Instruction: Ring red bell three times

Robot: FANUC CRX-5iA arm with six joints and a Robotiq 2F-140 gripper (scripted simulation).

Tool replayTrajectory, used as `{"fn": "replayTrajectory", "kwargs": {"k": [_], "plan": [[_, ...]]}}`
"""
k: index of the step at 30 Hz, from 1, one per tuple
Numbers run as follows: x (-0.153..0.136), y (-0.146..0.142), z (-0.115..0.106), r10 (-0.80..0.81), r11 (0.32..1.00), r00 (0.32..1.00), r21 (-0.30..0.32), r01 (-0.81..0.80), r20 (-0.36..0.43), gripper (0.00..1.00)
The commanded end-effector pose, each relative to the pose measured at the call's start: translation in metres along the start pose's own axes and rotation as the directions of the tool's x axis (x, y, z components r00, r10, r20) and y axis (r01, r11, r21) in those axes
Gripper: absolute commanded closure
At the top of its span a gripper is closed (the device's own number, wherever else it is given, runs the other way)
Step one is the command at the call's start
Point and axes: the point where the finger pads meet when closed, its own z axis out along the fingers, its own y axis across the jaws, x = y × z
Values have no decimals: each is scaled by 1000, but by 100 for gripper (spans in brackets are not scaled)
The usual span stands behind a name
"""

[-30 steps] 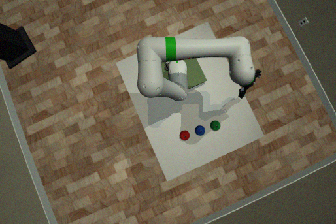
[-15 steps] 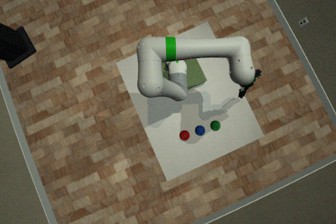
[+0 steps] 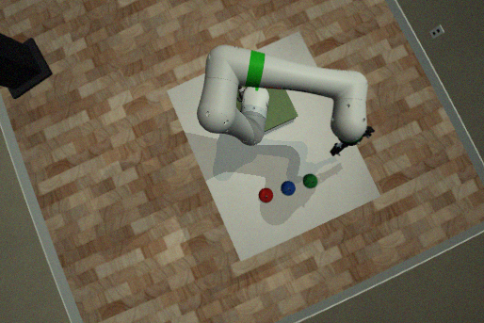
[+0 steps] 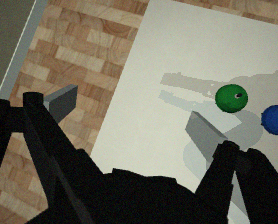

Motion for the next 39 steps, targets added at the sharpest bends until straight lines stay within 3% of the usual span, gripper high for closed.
{"fn": "replayTrajectory", "kwargs": {"k": [1, 2, 11, 12, 14, 15, 18, 19, 20, 21, 23, 24, 26, 27, 28, 29, 31, 32, 35, 37, 39], "plan": [[27, 38, 12, 161, 985, 987, -68, -160, 6, 0], [40, 70, 17, 264, 959, 965, -106, -262, 0, 0], [68, 167, 28, 573, 794, 818, -213, -569, -49, 0], [66, 180, 26, 644, 732, 762, -235, -640, -69, 0], [73, 201, 29, 665, 711, 743, -243, -660, -75, 0], [71, 215, 28, 730, 637, 677, -262, -725, -98, 0], [73, 226, 29, 746, 617, 658, -268, -740, -103, 0], [75, 260, 30, 813, 515, 566, -287, -808, -134, 0], [77, 269, 30, 813, 515, 566, -287, -808, -134, 0], [73, 280, 29, 858, 429, 488, -298, -853, -161, 0], [75, 302, 30, 867, 409, 470, -301, -861, -166, 0], [71, 314, 28, 902, 317, 386, -309, -897, -193, 0], [73, 337, 29, 907, 304, 373, -310, -901, -197, 0], [68, 348, 27, 933, 202, 280, -315, -927, -226, 0], [68, 360, 27, 933, 202, 280, -315, -927, -226, 0], [63, 371, 26, 947, 113, 198, -316, -942, -251, 0], [62, 394, 26, 948, 107, 192, -316, -943, -253, 0], [57, 405, 24, 954, 21, 113, -315, -949, -277, 0], [56, 416, 24, 954, 21, 113, -315, -949, -277, 0], [43, 456, 20, 949, -117, -15, -308, -944, -314, 0], [34, 477, 18, 936, -206, -98, -301, -931, -338, 0]]}}
